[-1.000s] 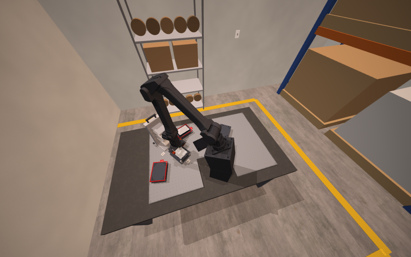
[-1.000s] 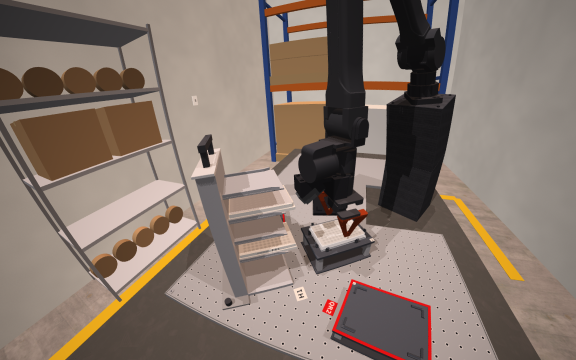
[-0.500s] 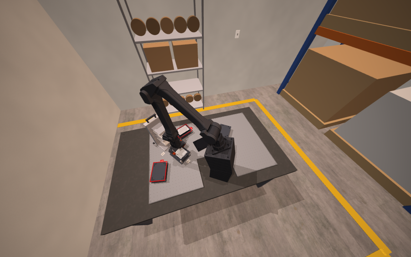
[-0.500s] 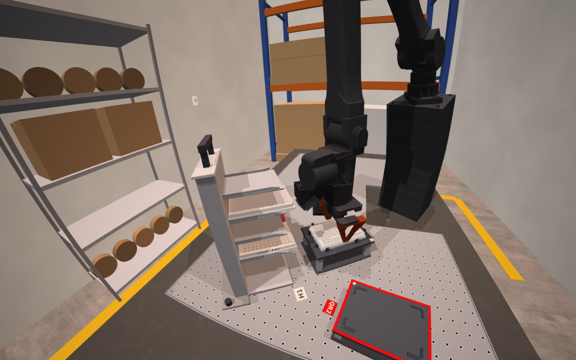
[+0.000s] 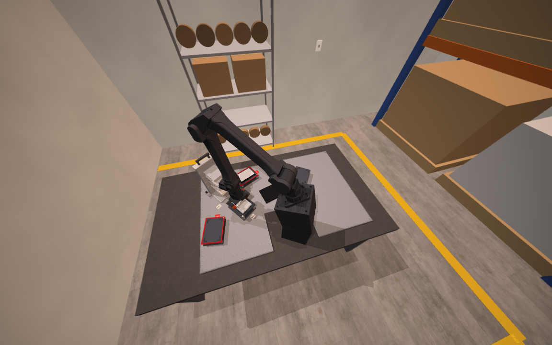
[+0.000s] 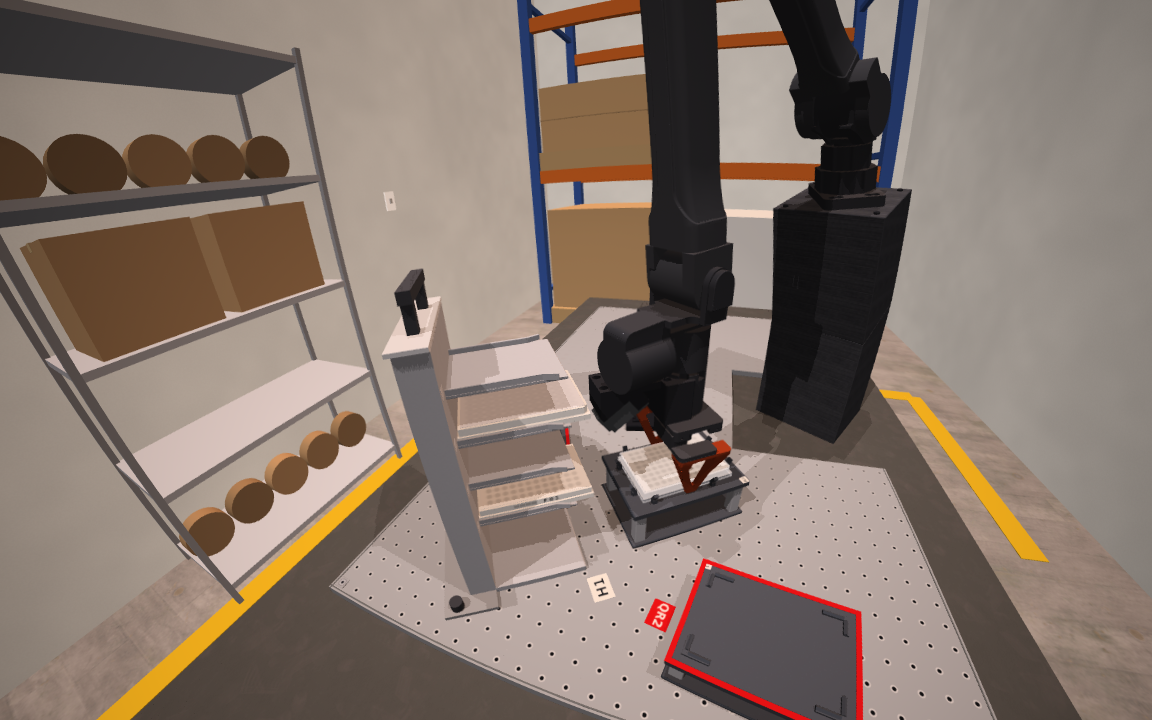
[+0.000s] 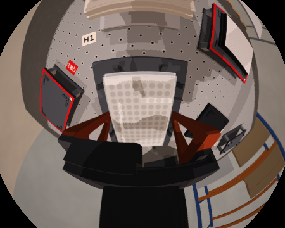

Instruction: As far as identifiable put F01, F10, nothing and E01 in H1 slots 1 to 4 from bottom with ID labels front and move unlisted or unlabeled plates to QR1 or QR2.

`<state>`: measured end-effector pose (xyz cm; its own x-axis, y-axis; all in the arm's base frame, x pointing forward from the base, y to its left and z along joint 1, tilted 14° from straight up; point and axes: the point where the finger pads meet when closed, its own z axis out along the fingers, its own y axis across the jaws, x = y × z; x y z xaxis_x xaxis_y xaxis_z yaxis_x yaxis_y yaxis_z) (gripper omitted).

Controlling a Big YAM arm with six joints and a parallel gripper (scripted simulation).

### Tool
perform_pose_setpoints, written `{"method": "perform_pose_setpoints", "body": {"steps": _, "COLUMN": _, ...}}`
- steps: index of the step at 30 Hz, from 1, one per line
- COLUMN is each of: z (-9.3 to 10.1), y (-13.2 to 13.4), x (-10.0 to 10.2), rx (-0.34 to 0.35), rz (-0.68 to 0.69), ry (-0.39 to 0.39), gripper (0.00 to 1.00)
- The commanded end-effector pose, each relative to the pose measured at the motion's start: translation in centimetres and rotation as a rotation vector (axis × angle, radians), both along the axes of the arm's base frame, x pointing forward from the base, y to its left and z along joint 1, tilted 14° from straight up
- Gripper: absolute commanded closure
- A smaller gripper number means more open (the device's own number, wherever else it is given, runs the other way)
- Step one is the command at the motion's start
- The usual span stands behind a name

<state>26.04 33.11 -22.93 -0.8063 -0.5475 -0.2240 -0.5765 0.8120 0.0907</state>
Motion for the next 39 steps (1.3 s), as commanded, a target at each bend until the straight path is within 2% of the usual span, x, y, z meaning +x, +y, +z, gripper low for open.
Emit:
{"method": "perform_pose_setpoints", "body": {"steps": 1, "z": 0.3, "y": 0.3, "x": 0.1, "rx": 0.007, "rz": 0.000, "ry": -0.007, "gripper": 0.14}}
{"method": "perform_pose_setpoints", "body": {"steps": 23, "z": 0.3, "y": 0.3, "x": 0.1, "rx": 0.007, "rz": 0.000, "ry": -0.007, "gripper": 0.14}}
{"method": "perform_pose_setpoints", "body": {"steps": 24, "z": 0.3, "y": 0.3, "x": -0.5, "rx": 0.003, "rz": 0.001, "ry": -0.001, "gripper": 0.14}}
{"method": "perform_pose_setpoints", "body": {"steps": 25, "z": 1.1, "y": 0.5, "x": -0.3, "rx": 0.010, "rz": 0.001, "ry": -0.007, "gripper": 0.14}}
{"method": "perform_pose_setpoints", "body": {"steps": 39, "z": 2.3, "y": 0.2, "x": -0.4, "rx": 0.008, "rz": 0.002, "ry": -0.006, "gripper": 0.14}}
